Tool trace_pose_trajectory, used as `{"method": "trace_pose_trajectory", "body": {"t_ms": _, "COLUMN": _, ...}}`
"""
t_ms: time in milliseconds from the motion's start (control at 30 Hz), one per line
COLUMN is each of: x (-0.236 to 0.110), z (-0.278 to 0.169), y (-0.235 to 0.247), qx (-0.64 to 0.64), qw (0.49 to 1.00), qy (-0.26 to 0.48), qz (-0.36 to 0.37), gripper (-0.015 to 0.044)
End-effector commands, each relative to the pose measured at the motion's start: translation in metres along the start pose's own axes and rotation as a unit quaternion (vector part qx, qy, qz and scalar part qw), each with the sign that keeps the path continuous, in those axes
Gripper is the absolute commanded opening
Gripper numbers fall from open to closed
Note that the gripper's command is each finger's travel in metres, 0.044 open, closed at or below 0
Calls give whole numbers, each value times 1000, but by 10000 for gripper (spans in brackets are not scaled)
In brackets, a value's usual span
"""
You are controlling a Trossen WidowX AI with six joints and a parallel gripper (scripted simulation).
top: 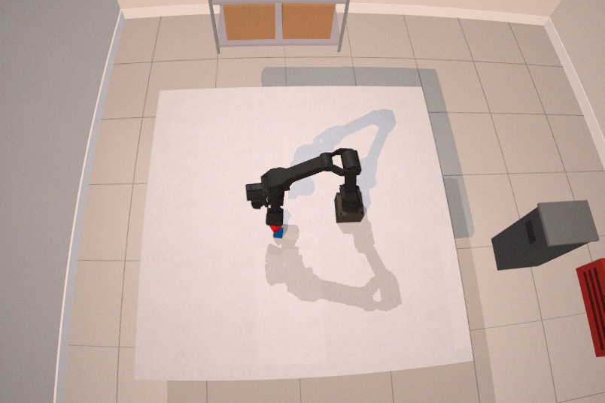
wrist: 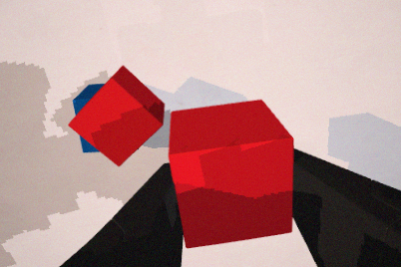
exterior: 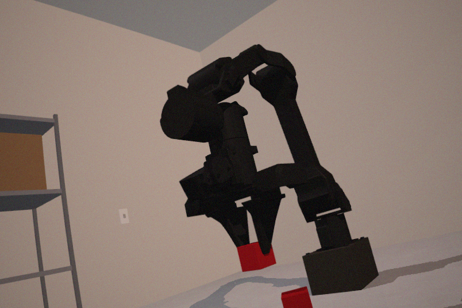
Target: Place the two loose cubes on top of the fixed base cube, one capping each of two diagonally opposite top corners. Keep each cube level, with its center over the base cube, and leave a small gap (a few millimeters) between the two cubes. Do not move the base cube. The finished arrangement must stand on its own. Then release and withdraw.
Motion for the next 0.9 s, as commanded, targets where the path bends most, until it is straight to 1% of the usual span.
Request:
{"method": "trace_pose_trajectory", "body": {"t_ms": 0, "x": 1, "z": -1, "y": 10, "qx": 48, "qw": 999, "qy": 0, "qz": 2, "gripper": 105}}
{"method": "trace_pose_trajectory", "body": {"t_ms": 433, "x": 3, "z": -5, "y": 43, "qx": 217, "qw": 976, "qy": 2, "qz": 2, "gripper": 105}}
{"method": "trace_pose_trajectory", "body": {"t_ms": 867, "x": 5, "z": -14, "y": 75, "qx": 380, "qw": 925, "qy": 3, "qz": 1, "gripper": 105}}
Point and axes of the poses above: the point midway between the two fingers, 35 mm back from their tips, its own x axis out along the fingers, its own y axis across the jaws, z = x × y, the point moved 4 cm from there along -x, back along the fingers, and after that the axes turned 7 degrees about -x, right-handed, at the moved point
